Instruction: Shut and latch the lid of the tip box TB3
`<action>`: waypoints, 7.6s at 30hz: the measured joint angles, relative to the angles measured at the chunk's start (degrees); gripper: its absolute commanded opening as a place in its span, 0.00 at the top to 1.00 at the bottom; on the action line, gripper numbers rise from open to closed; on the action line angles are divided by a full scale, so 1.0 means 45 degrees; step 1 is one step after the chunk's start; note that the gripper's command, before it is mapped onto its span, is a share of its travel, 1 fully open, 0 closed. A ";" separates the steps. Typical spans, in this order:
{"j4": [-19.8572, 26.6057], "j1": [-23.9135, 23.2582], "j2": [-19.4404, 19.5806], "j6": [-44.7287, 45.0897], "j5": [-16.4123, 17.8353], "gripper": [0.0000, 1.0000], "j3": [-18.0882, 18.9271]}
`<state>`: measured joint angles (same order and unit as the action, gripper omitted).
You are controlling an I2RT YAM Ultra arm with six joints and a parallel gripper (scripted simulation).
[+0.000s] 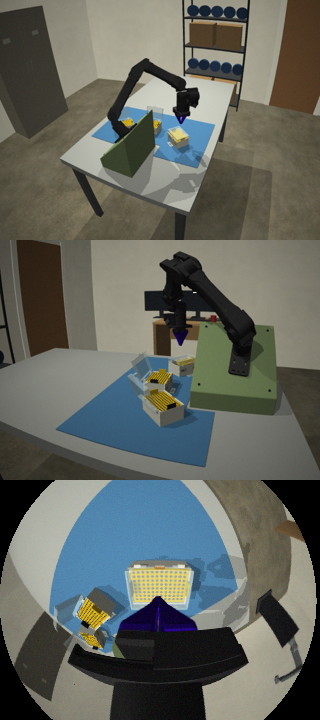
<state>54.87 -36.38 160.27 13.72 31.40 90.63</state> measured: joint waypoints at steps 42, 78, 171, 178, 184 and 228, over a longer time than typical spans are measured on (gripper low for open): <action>0.2424 -0.0923 -0.0534 0.0855 -0.0520 1.00 0.1588; 0.2477 -0.0923 -0.0539 0.0869 -0.0520 1.00 0.1588; -0.2555 -0.0160 -0.1870 0.0068 -0.0078 1.00 -0.4430; -0.2555 -0.0160 -0.1870 0.0068 -0.0078 1.00 -0.4430; -0.2555 -0.0160 -0.1870 0.0068 -0.0078 1.00 -0.4430; -0.3157 0.0228 -0.1520 -0.0189 0.0068 1.00 -0.4745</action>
<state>40.66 -35.35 153.42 12.86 31.70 69.28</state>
